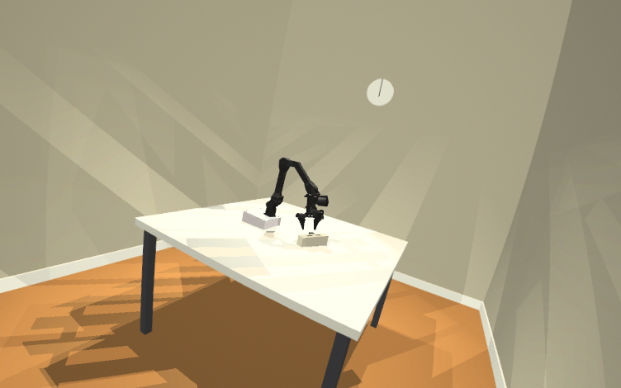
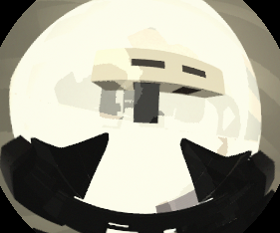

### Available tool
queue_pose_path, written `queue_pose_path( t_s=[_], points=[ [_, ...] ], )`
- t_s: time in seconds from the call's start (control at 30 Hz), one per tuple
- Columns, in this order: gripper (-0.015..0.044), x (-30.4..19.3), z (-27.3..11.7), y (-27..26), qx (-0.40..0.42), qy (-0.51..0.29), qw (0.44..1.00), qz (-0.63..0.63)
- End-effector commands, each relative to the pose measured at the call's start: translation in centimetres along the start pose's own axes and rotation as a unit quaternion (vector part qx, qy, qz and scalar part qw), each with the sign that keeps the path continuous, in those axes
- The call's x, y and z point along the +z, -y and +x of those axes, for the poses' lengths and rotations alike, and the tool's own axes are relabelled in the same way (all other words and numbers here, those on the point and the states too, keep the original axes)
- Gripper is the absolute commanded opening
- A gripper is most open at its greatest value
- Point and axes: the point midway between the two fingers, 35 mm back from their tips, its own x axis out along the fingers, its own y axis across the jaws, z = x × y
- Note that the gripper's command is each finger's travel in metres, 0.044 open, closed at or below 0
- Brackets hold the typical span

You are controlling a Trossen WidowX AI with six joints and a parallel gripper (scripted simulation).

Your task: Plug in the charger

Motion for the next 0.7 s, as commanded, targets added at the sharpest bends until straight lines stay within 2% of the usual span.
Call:
queue_pose_path(
  t_s=[0.0,0.07,0.67],
  points=[
    [0.044,1.4,-3.29,0.2,0.002,0.127,0.991,0.039],
    [0.044,1.6,-3.89,0.26,0.004,0.148,0.988,0.048],
    [0.044,1.6,-3.89,0.26,0.004,0.148,0.988,0.048]
  ],
)
